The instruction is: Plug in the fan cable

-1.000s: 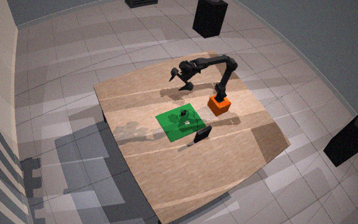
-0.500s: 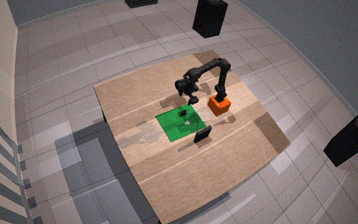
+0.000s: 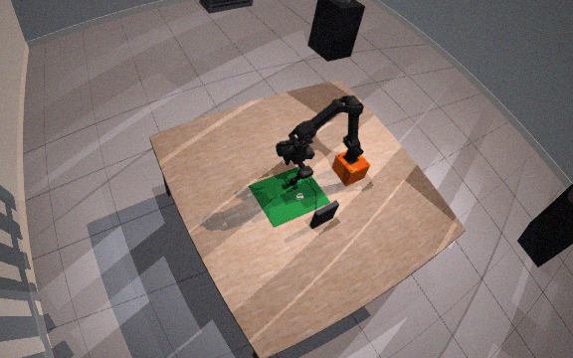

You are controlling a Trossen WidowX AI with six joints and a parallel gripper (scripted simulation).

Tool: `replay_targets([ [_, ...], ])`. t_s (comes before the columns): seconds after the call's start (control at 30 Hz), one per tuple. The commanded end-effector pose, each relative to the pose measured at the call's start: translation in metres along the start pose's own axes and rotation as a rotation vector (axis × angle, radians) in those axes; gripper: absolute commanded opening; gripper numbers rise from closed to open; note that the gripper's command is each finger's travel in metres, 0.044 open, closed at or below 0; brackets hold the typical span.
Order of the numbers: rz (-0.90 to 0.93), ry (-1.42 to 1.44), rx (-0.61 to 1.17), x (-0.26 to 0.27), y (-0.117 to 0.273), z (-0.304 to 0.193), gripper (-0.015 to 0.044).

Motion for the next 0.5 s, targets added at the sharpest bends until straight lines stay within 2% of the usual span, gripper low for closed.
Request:
replay_targets([
  [0.0,-0.013,0.006,-0.027,-0.003,-0.035,0.007,0.044],
  [0.47,-0.013,0.006,-0.027,-0.003,-0.048,0.007,0.044],
])
Point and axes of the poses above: the point midway between the two fingers, 35 mm back from their tips, its own y axis back along the fingers, its own x axis across the jaws, z = x × y, the point moved 9 cm from there along y, back along the fingers, and after that the axes turned 11 degrees about y, right-handed, at the moved point
